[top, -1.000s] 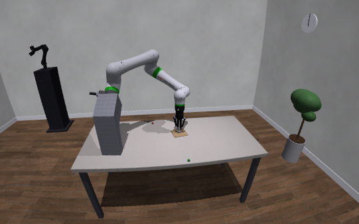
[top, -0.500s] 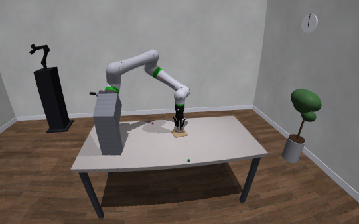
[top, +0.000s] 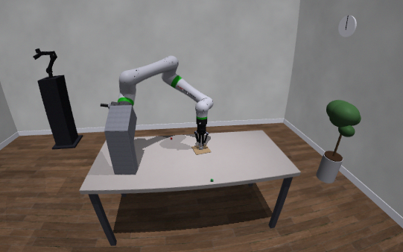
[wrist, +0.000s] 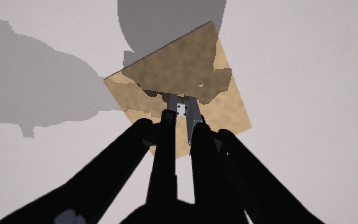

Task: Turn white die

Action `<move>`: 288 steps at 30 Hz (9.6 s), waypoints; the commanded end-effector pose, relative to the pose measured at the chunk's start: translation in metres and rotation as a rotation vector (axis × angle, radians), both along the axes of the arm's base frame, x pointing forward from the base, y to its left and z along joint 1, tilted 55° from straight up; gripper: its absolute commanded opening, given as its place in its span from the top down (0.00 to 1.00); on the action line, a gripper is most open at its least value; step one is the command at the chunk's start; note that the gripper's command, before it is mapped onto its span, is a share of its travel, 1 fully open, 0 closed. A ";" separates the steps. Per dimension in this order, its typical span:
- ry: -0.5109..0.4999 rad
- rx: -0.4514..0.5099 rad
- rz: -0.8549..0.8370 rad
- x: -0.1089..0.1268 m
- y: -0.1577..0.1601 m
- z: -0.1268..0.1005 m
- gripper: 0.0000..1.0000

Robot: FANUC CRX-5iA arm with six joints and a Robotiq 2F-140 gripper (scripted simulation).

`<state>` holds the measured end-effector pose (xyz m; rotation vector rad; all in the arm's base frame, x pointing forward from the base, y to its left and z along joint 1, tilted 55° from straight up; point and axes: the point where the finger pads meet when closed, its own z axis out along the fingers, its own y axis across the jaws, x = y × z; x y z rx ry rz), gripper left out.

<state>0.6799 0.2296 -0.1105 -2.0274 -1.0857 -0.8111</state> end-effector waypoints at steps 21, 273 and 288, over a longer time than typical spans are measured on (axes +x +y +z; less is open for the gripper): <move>0.000 0.000 0.000 0.000 0.000 0.000 0.82; -2.509 -0.628 1.785 -0.006 -0.033 0.030 0.73; -2.509 -0.628 1.785 -0.003 -0.019 0.020 0.73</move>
